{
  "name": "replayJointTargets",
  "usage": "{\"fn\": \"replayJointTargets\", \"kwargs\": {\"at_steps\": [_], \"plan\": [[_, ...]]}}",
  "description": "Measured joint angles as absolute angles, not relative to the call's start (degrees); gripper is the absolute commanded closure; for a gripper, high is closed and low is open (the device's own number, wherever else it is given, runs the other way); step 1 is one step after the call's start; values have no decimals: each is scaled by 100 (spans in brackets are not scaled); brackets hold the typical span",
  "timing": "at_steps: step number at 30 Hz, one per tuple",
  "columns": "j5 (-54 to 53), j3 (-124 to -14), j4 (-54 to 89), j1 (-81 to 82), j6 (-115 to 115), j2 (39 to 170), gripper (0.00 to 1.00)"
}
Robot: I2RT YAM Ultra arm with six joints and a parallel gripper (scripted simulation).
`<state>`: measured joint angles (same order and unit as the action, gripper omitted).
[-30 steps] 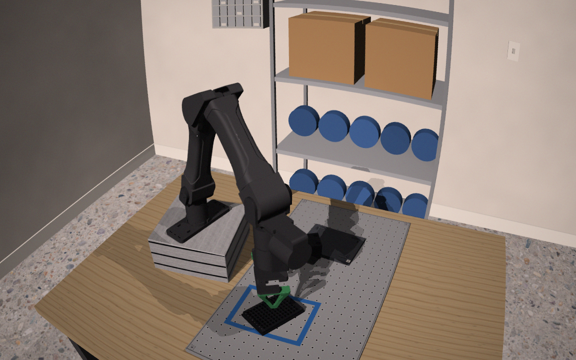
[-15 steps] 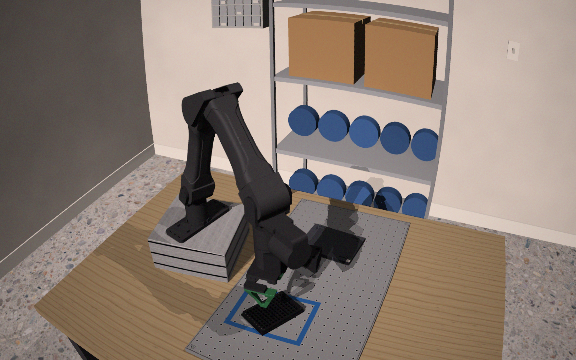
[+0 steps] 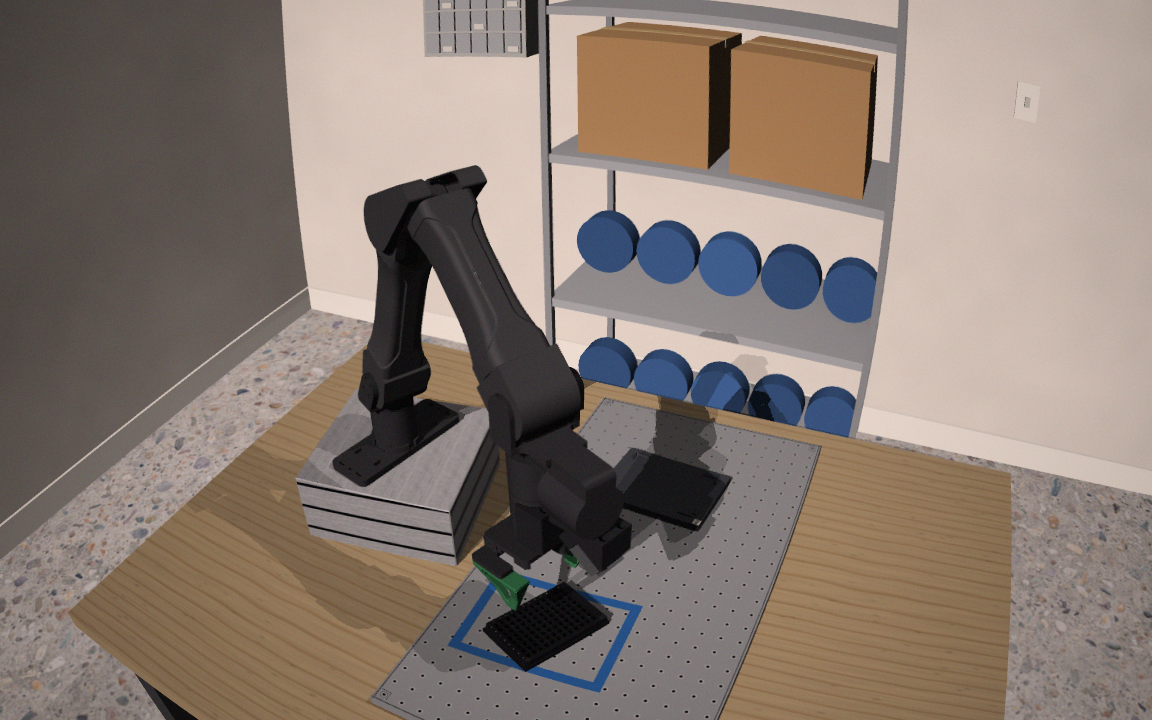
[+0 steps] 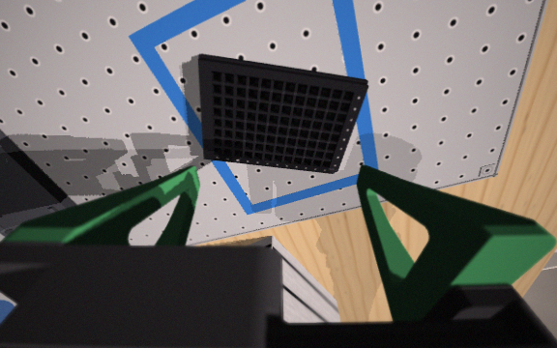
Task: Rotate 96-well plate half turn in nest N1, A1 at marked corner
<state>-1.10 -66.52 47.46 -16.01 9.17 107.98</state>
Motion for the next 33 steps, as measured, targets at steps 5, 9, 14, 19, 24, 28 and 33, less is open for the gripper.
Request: {"fn": "replayJointTargets", "kwargs": {"at_steps": [5,9,14,19,24,28,33], "plan": [[-115,-6652,4746,-1601,357,10798,0],[-117,-6652,4746,-1601,198,10798,0],[-119,-6652,4746,-1601,123,10798,0],[-119,-6652,4746,-1601,99,10798,0],[-119,-6652,4746,-1601,93,10798,0],[-119,-6652,4746,-1601,91,10798,0],[-119,-6652,4746,-1601,89,10798,0]]}}
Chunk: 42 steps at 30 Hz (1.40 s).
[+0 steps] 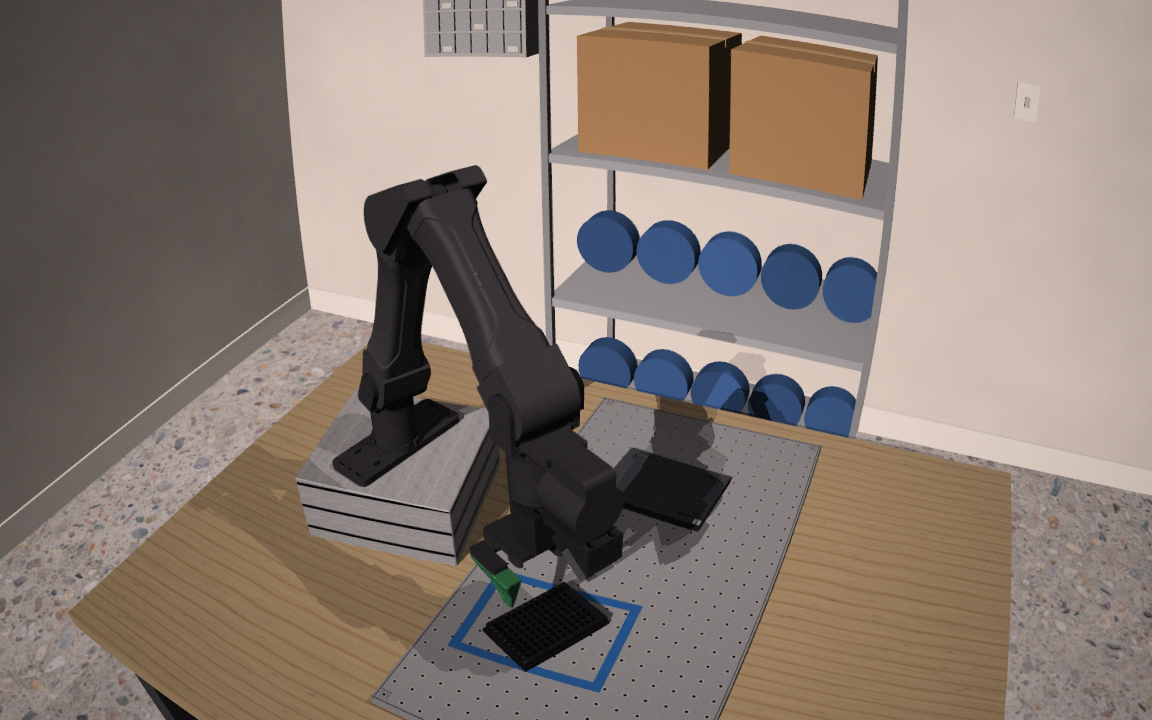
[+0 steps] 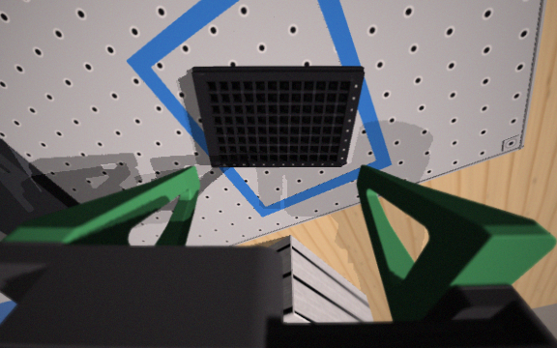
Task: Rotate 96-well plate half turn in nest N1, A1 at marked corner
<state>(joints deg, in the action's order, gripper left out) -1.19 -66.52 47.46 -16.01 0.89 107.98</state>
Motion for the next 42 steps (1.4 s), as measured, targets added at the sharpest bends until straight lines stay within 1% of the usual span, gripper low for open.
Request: {"fn": "replayJointTargets", "kwargs": {"at_steps": [5,10,42], "plan": [[-119,-6652,4746,-1599,62,10798,0],[-119,-6652,4746,-1601,-451,10798,0],[-123,-6652,4746,-1601,-5710,10798,0]]}}
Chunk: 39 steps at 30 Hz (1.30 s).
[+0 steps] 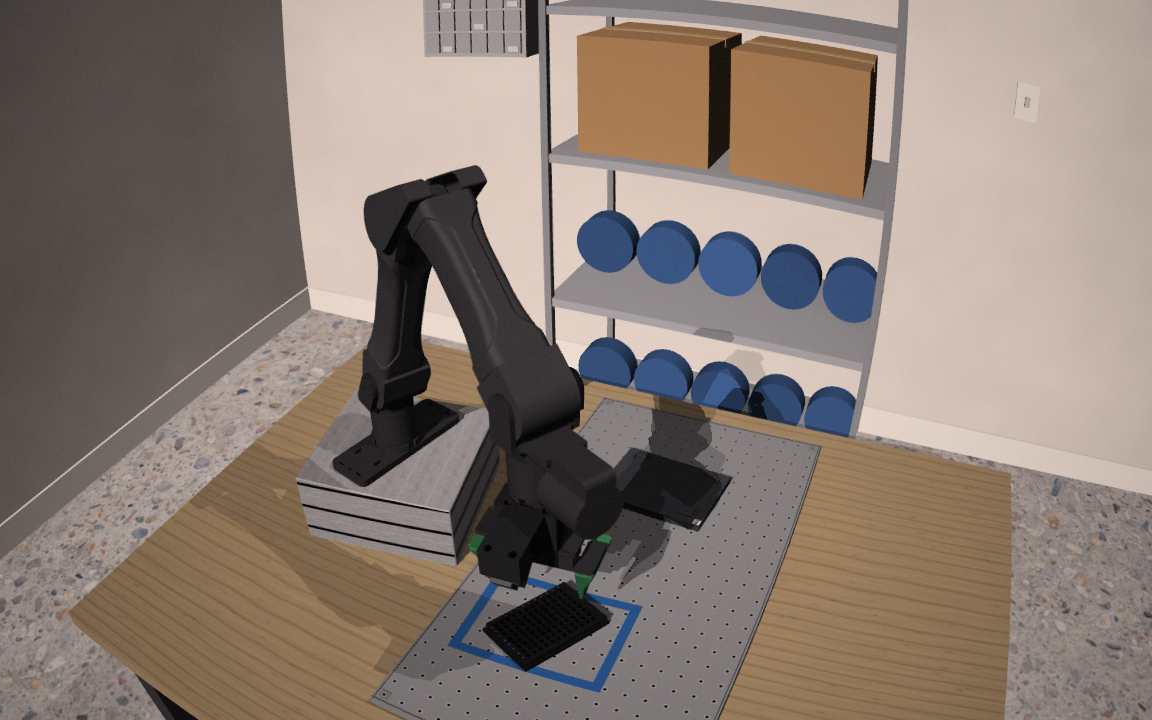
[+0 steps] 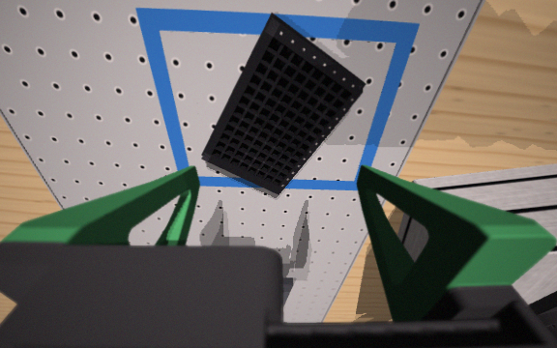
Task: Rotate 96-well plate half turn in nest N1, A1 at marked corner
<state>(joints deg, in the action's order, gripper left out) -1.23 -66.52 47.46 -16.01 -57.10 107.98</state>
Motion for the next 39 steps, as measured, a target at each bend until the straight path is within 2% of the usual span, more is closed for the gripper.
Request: {"fn": "replayJointTargets", "kwargs": {"at_steps": [18,39], "plan": [[-126,-6652,4746,-1601,-8580,10798,0],[-126,-6652,4744,-1601,-8908,10798,0]]}}
